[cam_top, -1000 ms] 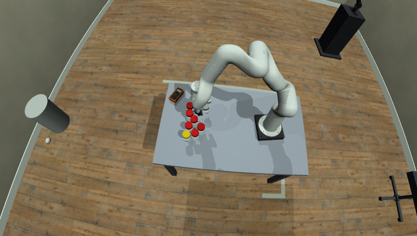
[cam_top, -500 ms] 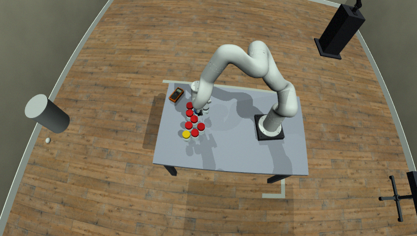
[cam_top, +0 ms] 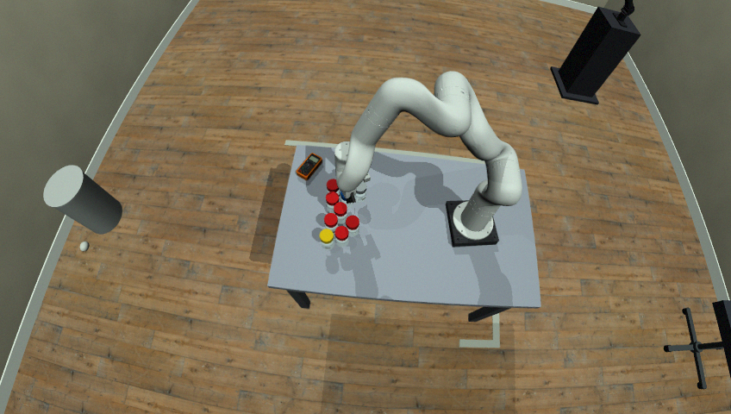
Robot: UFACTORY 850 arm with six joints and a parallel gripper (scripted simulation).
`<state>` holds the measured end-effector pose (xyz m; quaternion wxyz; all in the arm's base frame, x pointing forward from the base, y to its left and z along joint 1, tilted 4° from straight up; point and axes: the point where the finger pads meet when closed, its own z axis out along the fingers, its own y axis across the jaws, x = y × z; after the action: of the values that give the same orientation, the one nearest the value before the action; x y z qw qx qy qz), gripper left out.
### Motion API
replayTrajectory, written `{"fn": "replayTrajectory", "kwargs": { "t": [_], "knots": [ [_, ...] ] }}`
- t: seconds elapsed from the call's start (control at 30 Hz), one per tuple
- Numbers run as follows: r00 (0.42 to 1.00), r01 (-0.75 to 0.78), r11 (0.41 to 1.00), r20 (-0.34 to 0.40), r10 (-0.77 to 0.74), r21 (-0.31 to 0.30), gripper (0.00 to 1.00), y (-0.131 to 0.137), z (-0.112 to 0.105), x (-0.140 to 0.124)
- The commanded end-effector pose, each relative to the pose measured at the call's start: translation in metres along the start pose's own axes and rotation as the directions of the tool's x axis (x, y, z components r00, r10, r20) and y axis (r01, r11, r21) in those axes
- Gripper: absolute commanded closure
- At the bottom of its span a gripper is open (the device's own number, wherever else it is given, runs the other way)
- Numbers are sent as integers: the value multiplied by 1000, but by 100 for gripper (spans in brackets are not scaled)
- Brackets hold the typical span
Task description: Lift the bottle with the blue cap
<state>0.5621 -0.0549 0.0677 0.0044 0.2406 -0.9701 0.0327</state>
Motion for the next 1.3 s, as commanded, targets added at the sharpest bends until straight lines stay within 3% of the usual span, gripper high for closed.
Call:
{"fn": "replayTrajectory", "kwargs": {
  "t": [0.0,1.27],
  "knots": [
    [1000,0,1000,1,0,1,100,0,-2,-1],
    [1000,0,1000,1,0,1,100,0,-42,-1]
  ]
}}
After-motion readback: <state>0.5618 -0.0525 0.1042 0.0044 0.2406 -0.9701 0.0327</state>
